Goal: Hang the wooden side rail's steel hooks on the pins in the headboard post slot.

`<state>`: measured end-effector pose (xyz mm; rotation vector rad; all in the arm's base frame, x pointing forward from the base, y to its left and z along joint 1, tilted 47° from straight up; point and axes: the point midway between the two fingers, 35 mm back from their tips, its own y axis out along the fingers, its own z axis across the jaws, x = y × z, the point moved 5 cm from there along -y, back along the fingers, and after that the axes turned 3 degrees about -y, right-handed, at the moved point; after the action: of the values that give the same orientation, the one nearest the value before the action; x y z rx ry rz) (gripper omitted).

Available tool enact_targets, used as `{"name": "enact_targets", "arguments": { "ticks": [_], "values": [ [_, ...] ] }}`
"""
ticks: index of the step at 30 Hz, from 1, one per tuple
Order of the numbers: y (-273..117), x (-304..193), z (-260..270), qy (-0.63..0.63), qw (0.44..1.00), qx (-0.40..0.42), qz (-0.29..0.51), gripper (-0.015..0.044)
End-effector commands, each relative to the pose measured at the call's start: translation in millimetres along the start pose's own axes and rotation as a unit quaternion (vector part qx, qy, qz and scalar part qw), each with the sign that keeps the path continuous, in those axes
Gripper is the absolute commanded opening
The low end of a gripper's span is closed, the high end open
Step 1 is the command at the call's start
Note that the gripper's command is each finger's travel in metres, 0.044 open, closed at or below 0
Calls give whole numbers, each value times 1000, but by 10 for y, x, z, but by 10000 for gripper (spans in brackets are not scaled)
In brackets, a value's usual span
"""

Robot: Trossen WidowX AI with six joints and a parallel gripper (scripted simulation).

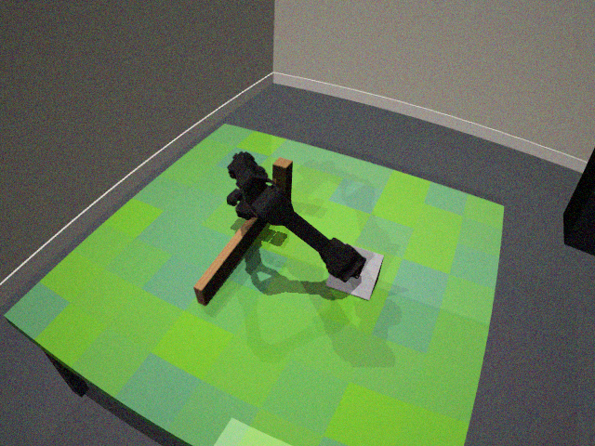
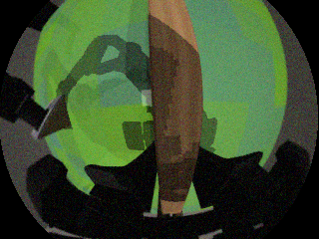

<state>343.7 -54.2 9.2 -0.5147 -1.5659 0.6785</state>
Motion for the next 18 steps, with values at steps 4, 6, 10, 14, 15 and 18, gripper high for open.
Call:
{"name": "enact_targets", "arguments": {
  "ticks": [4,6,10,14,15,18],
  "values": [
    [-73,-37,-20,0,1000,-8,4,0],
    [-74,-38,-21,0,1000,-8,4,0],
    [-77,-42,-24,0,1000,-8,4,0],
    [-80,-45,-27,0,1000,-8,4,0],
    [-80,-46,-28,0,1000,-8,4,0],
    [-78,-50,-30,0,1000,-8,4,0]
  ]
}}
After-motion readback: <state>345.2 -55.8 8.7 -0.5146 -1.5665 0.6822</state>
